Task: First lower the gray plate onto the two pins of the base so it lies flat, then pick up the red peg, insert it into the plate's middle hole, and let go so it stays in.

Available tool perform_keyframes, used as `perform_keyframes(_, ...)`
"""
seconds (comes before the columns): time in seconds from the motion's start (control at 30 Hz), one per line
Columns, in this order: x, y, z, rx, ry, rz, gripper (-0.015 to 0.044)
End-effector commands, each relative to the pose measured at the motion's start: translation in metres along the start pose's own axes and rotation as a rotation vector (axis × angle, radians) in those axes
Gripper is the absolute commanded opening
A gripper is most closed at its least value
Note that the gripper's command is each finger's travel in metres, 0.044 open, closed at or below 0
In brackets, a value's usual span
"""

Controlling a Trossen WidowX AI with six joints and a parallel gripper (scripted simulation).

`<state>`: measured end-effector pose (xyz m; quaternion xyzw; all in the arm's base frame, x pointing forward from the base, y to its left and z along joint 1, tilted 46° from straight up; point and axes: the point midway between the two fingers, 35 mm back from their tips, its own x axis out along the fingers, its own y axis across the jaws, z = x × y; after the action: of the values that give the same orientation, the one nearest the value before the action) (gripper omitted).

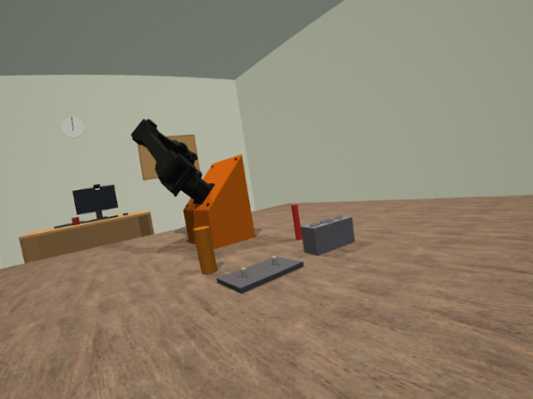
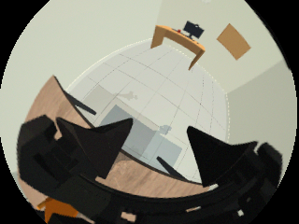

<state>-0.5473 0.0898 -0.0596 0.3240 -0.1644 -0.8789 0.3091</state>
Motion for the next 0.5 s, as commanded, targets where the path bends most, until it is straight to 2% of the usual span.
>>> perform_keyframes(0.0,0.0,0.0,0.0,0.0,0.0,0.0,0.0426)
perform_keyframes(0.17,-0.028,-0.026,-0.009,0.049,0.002,-0.082,0.044)
perform_keyframes(0.47,-0.157,-0.11,-0.069,0.306,0.01,-0.4,0.044)
